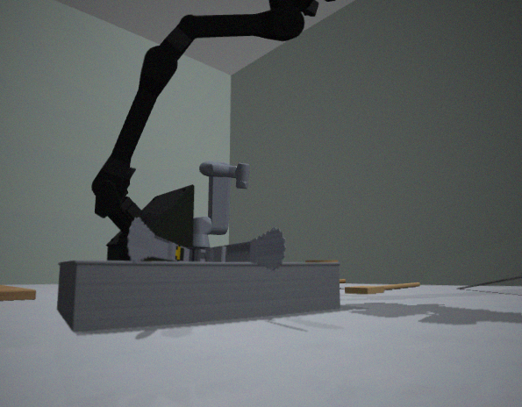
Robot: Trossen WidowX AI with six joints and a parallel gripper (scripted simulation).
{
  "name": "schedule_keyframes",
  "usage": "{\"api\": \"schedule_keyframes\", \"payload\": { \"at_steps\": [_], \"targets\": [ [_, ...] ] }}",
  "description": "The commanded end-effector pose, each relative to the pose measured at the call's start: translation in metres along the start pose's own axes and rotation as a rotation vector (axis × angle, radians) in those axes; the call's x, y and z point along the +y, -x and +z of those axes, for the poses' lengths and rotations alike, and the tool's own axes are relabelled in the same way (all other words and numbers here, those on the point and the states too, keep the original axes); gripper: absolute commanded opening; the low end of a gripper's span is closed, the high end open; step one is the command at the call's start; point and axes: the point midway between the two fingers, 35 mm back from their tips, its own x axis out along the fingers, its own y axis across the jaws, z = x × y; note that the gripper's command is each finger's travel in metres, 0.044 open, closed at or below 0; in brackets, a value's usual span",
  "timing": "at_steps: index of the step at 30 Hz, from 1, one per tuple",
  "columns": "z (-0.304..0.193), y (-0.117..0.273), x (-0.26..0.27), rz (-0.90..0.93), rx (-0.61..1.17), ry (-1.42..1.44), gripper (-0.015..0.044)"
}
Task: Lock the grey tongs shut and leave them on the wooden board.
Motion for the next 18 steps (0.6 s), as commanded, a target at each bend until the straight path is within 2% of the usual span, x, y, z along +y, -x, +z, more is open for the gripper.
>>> {"api": "schedule_keyframes", "payload": {
  "at_steps": [1, 8, 18],
  "targets": [
    [-0.017, -0.029, -0.037, -0.048, 0.127, 0.167, 0.0440],
    [-0.033, -0.055, -0.117, -0.173, 0.343, 0.399, 0.0440],
    [-0.032, -0.049, -0.218, -0.362, 0.585, 0.585, 0.0440]
  ]
}}
